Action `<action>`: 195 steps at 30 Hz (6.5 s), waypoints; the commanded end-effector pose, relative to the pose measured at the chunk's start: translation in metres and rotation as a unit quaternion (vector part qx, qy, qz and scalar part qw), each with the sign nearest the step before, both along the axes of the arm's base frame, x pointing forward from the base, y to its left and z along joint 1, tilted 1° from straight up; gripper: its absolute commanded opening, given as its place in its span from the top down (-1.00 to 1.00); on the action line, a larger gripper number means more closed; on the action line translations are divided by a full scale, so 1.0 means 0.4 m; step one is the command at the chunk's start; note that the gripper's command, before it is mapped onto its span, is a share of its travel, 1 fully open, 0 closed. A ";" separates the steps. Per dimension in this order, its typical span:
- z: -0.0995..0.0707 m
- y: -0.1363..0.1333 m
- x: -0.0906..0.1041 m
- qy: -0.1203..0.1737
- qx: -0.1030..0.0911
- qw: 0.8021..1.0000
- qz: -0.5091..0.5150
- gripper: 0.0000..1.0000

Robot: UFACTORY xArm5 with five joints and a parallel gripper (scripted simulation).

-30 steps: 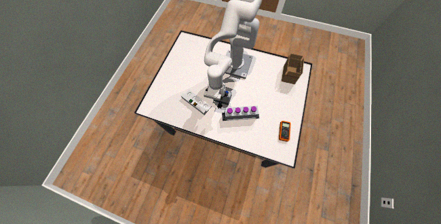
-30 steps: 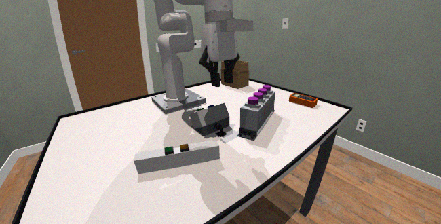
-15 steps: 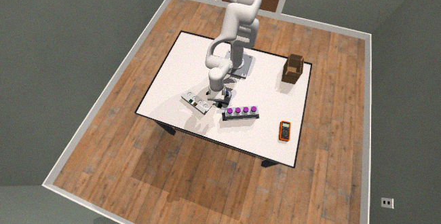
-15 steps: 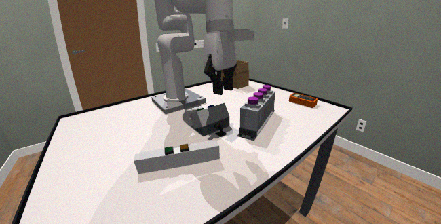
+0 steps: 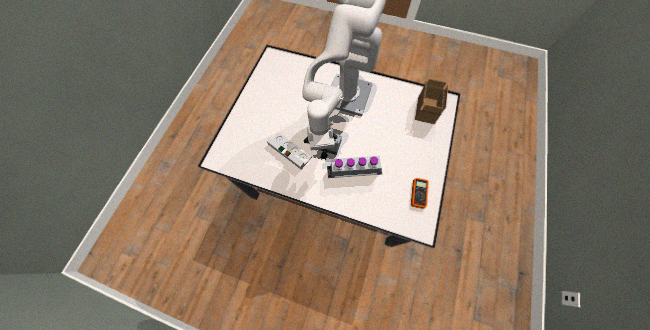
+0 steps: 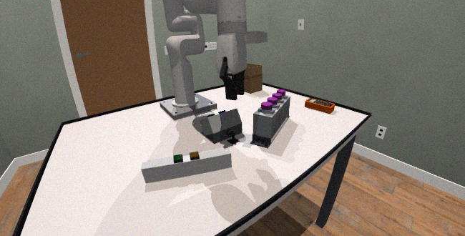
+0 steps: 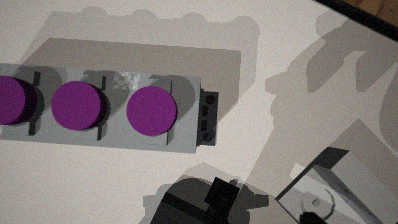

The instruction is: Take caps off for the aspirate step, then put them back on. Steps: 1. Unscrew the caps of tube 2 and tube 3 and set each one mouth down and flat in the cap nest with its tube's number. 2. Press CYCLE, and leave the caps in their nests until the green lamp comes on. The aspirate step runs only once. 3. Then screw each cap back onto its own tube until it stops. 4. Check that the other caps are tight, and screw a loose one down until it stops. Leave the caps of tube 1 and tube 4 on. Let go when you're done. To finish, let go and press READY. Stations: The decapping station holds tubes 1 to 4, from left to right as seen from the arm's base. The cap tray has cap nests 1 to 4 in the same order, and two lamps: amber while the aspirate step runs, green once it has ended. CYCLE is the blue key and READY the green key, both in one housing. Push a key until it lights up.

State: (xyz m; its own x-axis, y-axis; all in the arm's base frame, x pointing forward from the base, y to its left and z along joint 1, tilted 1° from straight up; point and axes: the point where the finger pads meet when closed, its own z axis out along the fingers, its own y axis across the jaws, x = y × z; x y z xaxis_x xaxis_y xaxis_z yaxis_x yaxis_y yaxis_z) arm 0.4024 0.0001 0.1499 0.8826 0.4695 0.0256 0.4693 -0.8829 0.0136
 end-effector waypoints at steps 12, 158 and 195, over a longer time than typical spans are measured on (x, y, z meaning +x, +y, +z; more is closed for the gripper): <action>0.004 0.000 0.004 0.000 0.000 0.992 0.123 0.08; -0.030 0.474 -0.018 0.013 -0.009 0.938 0.346 0.08; -0.107 0.474 -0.017 0.013 -0.009 0.938 0.346 0.08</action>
State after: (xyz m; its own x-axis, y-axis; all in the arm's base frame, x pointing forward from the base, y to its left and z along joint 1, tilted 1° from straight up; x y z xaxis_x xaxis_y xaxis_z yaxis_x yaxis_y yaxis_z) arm 0.3940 0.1888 0.1069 0.3662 0.9305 -0.0029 0.9305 -0.3662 -0.0027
